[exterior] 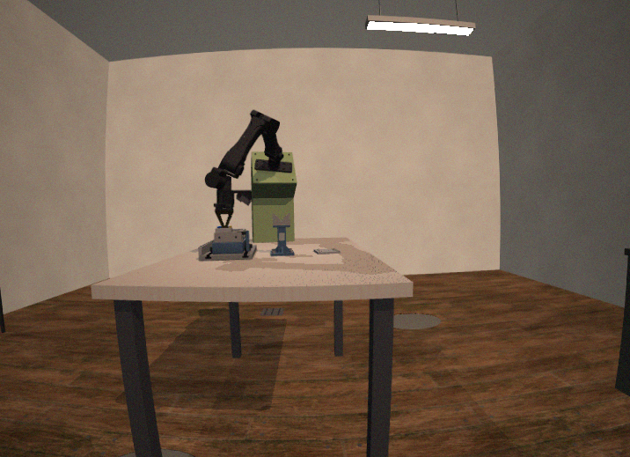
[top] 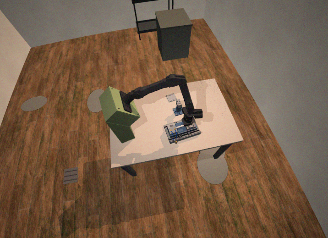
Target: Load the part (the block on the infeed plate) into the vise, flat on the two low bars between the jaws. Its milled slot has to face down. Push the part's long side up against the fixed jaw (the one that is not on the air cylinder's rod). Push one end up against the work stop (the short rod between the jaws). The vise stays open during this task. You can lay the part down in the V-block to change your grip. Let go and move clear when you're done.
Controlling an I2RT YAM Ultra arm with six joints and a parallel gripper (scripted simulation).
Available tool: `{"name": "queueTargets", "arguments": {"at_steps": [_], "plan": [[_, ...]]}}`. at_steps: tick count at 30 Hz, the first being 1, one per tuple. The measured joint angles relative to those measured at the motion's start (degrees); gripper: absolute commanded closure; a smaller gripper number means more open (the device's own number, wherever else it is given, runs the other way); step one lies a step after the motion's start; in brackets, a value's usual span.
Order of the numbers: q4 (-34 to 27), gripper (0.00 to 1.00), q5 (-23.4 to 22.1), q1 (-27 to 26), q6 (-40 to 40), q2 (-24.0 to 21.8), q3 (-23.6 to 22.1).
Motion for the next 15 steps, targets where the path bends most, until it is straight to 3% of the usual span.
{"name": "queueTargets", "arguments": {"at_steps": [15], "plan": [[-0.87, 1.00, 0.09, 0.13, 0.11, 0.31, 1.22]]}}
